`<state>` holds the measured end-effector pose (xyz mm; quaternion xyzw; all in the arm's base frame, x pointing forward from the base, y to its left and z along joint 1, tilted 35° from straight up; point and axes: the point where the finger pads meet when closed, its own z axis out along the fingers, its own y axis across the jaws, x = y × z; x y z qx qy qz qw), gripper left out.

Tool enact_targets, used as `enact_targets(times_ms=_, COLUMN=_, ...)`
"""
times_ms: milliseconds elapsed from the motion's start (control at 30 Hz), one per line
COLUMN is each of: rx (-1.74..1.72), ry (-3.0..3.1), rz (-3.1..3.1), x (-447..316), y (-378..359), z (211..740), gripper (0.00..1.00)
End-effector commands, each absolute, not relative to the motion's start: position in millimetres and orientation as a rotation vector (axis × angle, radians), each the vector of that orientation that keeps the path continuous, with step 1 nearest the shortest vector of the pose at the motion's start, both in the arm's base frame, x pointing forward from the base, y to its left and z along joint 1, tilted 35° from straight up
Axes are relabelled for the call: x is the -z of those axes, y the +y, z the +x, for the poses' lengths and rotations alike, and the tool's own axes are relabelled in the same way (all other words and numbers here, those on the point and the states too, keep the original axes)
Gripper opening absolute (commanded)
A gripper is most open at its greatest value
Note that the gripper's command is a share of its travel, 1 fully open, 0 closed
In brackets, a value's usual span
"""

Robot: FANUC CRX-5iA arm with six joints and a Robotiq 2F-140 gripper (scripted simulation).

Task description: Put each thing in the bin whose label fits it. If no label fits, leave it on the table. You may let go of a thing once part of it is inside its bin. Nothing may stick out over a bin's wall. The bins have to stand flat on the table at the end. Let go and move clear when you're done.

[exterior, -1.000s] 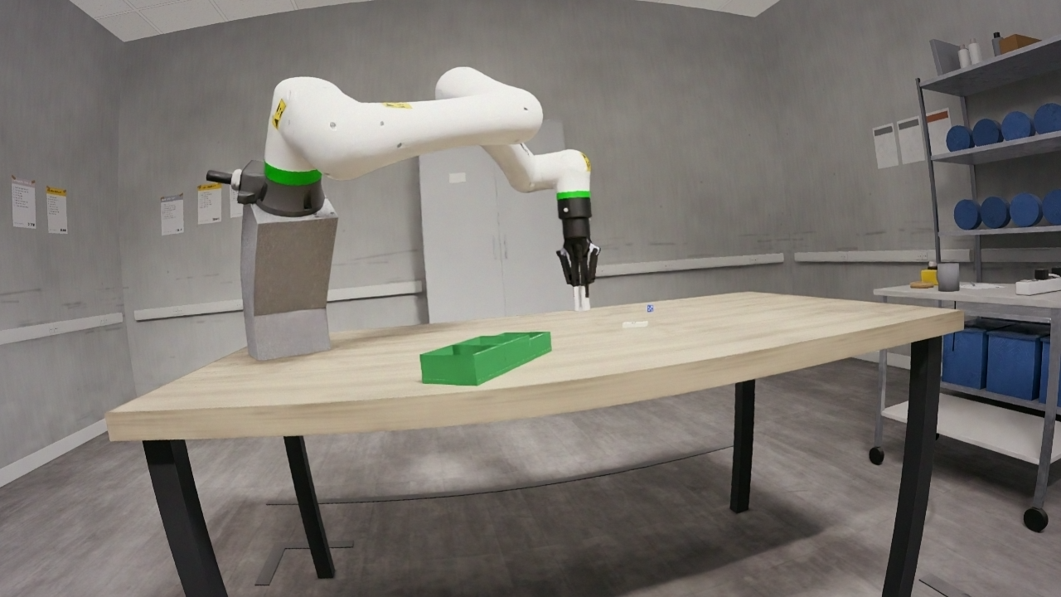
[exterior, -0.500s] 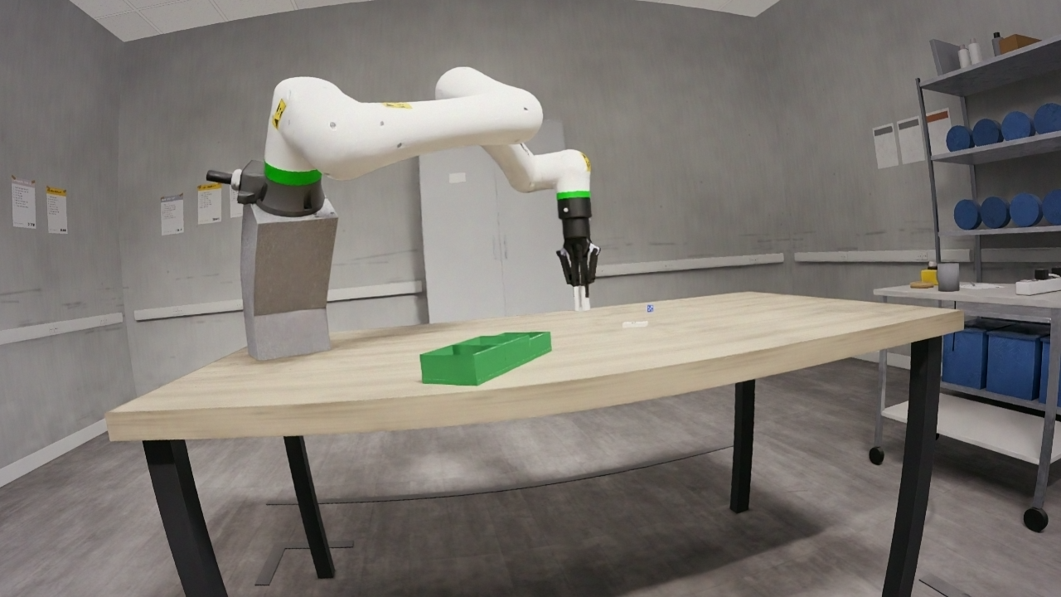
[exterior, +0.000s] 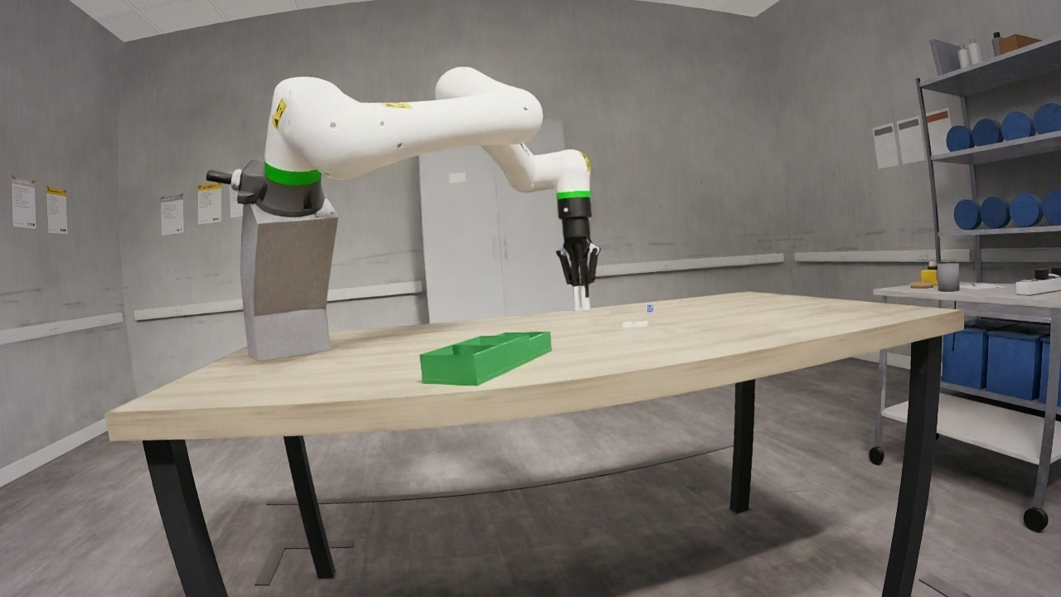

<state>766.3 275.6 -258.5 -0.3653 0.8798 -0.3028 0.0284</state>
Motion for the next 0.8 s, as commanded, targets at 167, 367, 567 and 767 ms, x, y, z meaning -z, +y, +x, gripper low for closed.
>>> enact_targets(times_ms=167, rx=0.934, ry=2.715, rz=-1.127, x=245, y=284, z=762, gripper=0.15)
enact_targets(times_ms=367, rx=0.934, ry=2.715, rz=-1.127, x=229, y=295, z=757, gripper=0.15)
enact_targets(times_ms=567, rx=0.934, ry=2.715, rz=-1.127, x=212, y=305, z=751, gripper=0.15)
enact_targets(times_ms=767, rx=0.934, ry=2.715, rz=-1.127, x=210, y=307, z=750, gripper=0.15)
